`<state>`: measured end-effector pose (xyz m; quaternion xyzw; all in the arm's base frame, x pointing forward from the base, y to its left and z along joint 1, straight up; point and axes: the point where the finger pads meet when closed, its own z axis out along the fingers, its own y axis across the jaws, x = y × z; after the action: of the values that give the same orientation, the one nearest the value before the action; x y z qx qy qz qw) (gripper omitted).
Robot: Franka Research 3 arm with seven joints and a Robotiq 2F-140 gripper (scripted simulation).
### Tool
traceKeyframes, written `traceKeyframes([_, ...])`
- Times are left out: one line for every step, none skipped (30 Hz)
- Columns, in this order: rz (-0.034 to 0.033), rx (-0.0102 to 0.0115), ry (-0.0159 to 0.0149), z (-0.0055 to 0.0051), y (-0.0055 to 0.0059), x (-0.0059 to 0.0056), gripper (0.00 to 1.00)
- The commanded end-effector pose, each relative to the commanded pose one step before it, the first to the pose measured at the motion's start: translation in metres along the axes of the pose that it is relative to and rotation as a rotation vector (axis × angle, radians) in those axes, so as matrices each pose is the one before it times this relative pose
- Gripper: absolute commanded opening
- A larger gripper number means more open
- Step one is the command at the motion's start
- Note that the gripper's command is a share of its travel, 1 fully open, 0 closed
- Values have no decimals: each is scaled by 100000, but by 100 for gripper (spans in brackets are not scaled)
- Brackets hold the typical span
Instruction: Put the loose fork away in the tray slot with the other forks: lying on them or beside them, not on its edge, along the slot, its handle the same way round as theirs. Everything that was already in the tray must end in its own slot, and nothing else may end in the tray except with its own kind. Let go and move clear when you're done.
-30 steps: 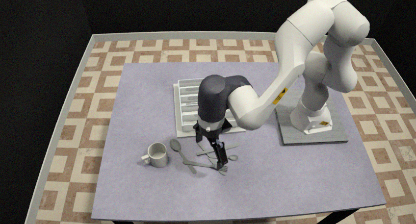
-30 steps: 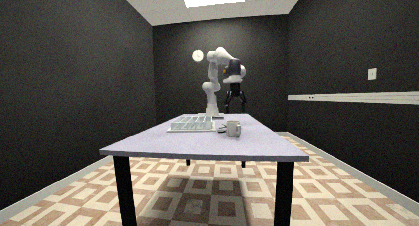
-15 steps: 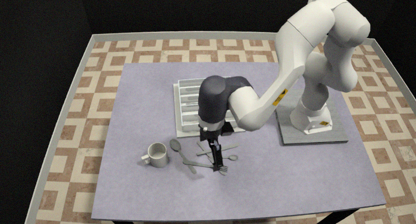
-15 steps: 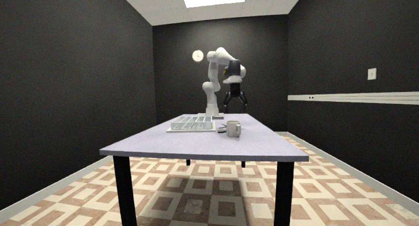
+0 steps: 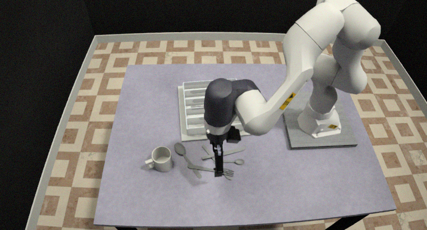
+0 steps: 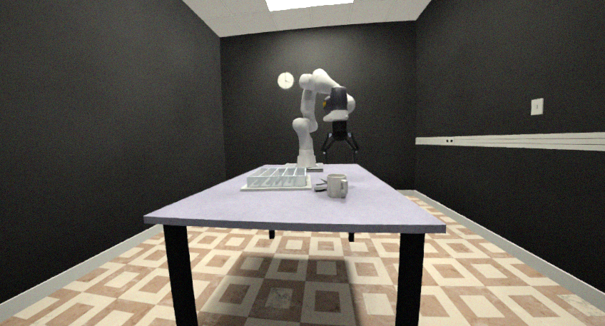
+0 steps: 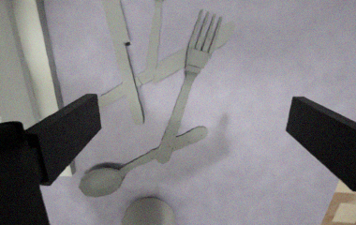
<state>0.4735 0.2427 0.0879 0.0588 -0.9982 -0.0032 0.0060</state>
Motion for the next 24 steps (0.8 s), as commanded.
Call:
traceKeyframes([13674, 1013, -831, 196, 17, 8, 100])
traceKeyframes([4308, 8, -9, 62, -9, 29, 100])
traceKeyframes([1534, 3, -3, 22, -4, 10, 100])
traceKeyframes([1596, 3, -4, 23, -4, 11, 100])
traceKeyframes([1593, 3, -4, 23, -4, 11, 100])
traceKeyframes([1591, 3, -4, 23, -4, 10, 100])
traceKeyframes([1590, 3, -4, 23, -4, 10, 100])
traceKeyframes([1591, 3, -4, 23, -5, 10, 100])
traceKeyframes([1157, 2, -3, 16, -4, 7, 100])
traceKeyframes([584, 1, -1, 8, -2, 4, 100])
traceKeyframes([201, 0, -1, 3, -1, 1, 100])
traceKeyframes([28, 0, 0, 0, 0, 0, 100])
traceKeyframes([0, 0, 0, 0, 0, 0, 24])
traceKeyframes([0, 0, 0, 0, 0, 0, 24])
traceKeyframes([0, 0, 0, 0, 0, 0, 24])
traceKeyframes([0, 0, 0, 0, 0, 0, 24])
traceKeyframes([0, 0, 0, 0, 0, 0, 24])
traceKeyframes([0, 0, 0, 0, 0, 0, 24])
traceKeyframes([0, 0, 0, 0, 0, 0, 24])
traceKeyframes([0, 0, 0, 0, 0, 0, 24])
traceKeyframes([0, 0, 0, 0, 0, 0, 24])
traceKeyframes([0, 0, 0, 0, 0, 0, 24])
traceKeyframes([0, 0, 0, 0, 0, 0, 24])
traceKeyframes([0, 0, 0, 0, 0, 0, 24])
